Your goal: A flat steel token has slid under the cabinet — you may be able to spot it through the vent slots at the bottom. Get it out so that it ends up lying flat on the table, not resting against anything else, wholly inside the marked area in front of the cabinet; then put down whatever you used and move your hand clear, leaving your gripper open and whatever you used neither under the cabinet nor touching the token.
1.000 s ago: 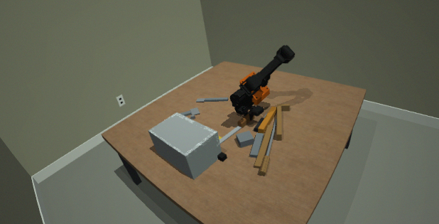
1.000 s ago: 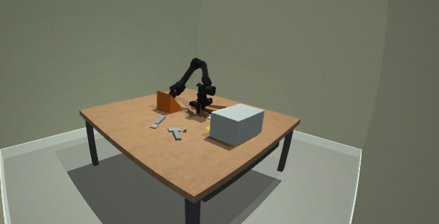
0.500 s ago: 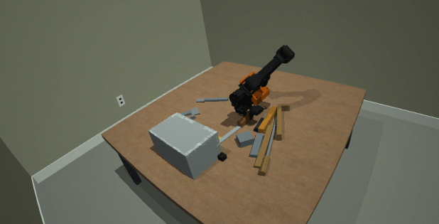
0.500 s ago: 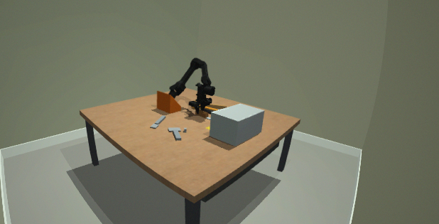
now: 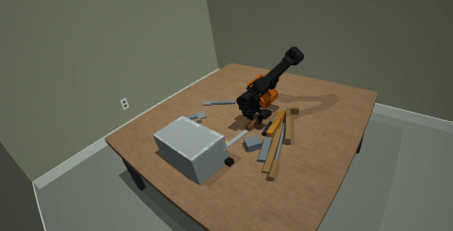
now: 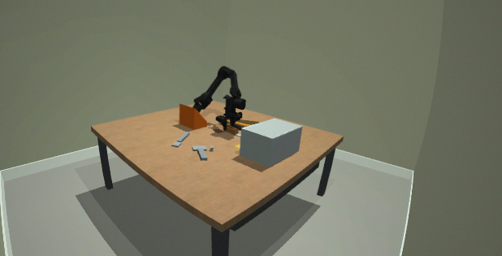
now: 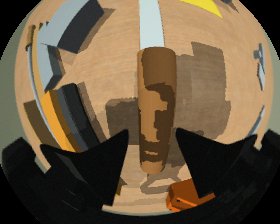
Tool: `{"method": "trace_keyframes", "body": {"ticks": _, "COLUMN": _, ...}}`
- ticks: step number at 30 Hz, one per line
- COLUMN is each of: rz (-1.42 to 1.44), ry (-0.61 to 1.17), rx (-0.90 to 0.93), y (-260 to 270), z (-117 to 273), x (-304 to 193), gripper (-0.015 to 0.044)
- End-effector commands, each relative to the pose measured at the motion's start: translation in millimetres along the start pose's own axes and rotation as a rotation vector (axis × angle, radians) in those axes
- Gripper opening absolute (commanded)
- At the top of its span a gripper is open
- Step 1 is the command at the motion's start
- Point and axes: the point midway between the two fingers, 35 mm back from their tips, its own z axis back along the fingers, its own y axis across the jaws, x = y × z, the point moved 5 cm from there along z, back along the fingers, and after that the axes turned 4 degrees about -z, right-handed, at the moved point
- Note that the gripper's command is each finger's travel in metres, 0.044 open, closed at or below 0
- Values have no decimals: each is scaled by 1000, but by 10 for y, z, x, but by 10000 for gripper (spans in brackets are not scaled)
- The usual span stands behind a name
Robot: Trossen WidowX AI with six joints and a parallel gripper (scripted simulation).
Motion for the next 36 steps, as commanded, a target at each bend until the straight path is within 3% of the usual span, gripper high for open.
{"method": "trace_keyframes", "body": {"ticks": 1, "rz": -3, "ry": 0, "rx": 2, "y": -2, "z": -16, "x": -13, "gripper": 270}}
{"method": "trace_keyframes", "body": {"ticks": 3, "rz": -5, "ry": 0, "rx": 2, "y": -4, "z": -30, "x": -24, "gripper": 270}}
{"method": "trace_keyframes", "body": {"ticks": 8, "rz": 1, "ry": -1, "rx": 0, "y": 1, "z": -12, "x": -5, "gripper": 139}}
{"method": "trace_keyframes", "body": {"ticks": 16, "rz": 1, "ry": -1, "rx": 0, "y": 1, "z": -12, "x": -5, "gripper": 85}}
{"method": "trace_keyframes", "body": {"ticks": 19, "rz": 1, "ry": -1, "rx": 0, "y": 1, "z": -12, "x": -5, "gripper": 6}}
{"method": "trace_keyframes", "body": {"ticks": 36, "rz": 2, "ry": -1, "rx": 1, "y": 9, "z": -10, "x": 144, "gripper": 0}}
